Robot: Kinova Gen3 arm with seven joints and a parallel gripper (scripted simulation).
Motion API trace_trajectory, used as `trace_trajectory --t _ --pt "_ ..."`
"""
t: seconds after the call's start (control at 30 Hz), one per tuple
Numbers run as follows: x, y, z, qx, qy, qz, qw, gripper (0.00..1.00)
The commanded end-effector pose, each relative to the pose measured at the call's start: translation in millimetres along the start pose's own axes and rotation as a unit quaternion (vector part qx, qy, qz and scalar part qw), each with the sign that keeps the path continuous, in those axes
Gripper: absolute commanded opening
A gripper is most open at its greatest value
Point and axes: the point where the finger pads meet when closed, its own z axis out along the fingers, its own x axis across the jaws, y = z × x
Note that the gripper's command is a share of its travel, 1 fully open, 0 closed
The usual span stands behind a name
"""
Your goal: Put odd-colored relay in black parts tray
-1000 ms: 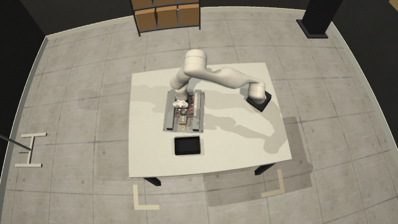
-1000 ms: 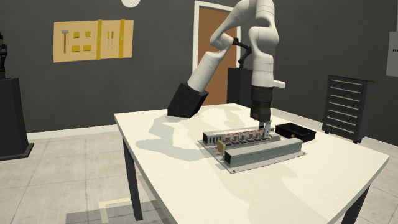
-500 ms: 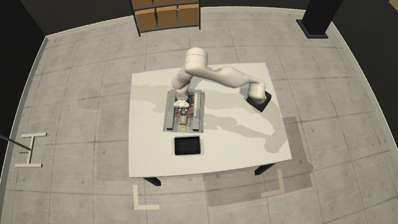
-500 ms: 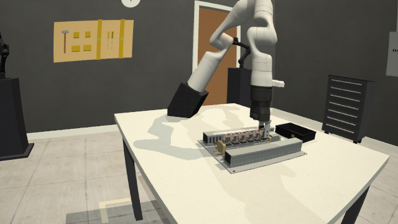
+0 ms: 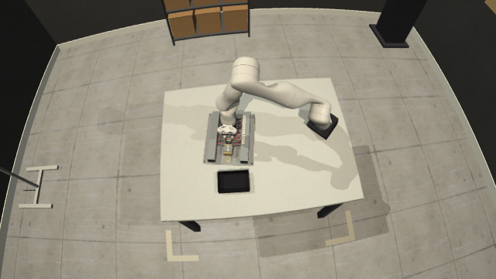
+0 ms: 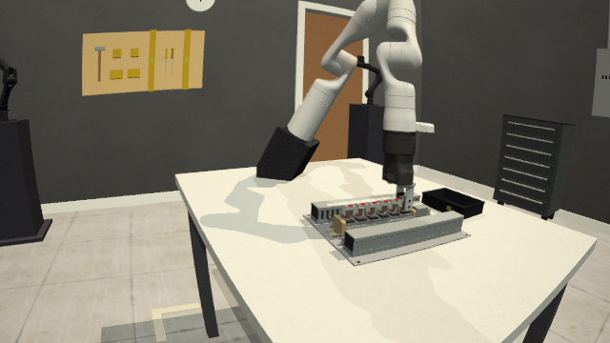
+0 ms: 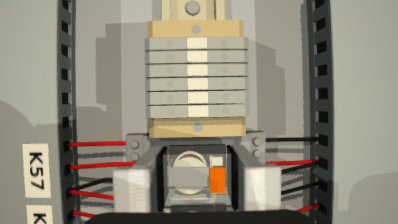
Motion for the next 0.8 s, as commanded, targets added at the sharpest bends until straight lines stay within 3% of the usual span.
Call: trace_trajectory --t 0.0,0.77 --pt "0.6 0.2 -0.6 0.0 0.002 0.0 1.0 0.0" --pt "1.7 0.1 -0.7 0.0 -0.017 0.0 1.0 0.0"
